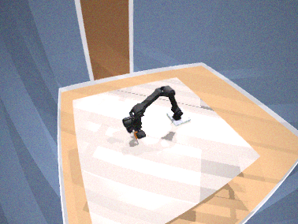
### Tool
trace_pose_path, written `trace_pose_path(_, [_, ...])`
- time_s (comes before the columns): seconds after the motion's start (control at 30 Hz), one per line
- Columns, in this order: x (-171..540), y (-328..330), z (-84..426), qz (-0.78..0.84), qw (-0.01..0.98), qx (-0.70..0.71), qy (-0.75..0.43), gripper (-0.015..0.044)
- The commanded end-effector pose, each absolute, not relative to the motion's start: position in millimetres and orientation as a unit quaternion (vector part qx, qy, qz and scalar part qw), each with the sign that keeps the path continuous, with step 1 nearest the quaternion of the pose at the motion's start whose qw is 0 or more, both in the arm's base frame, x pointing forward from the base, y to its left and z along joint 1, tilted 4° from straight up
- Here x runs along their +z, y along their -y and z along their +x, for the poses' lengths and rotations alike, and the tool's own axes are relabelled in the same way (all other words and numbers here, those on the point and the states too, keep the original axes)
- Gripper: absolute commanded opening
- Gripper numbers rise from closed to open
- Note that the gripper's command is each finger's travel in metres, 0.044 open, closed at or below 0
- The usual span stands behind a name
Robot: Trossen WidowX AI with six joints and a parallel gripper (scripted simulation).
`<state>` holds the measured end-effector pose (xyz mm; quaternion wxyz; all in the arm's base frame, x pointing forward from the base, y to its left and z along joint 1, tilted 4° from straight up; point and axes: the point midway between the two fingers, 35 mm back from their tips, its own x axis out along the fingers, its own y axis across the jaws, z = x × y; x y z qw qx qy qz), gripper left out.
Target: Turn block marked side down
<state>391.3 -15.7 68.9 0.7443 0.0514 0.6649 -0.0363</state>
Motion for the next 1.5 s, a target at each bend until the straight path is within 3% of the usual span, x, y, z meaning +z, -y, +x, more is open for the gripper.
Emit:
trace_pose_path(0.0, [68,15,391,0.052,0.744,-0.035,-0.665,0.0144])
trace_pose_path(0.4, [68,15,391,0.052,0.744,-0.035,-0.665,0.0064])
trace_pose_path(0.5, [77,15,391,0.052,0.744,-0.035,-0.665,0.0])
trace_pose_path(0.87, [98,16,388,0.051,0.748,-0.035,-0.661,0.0])
trace_pose_path(1.47, [90,16,392,0.044,0.826,-0.041,-0.561,0.0])
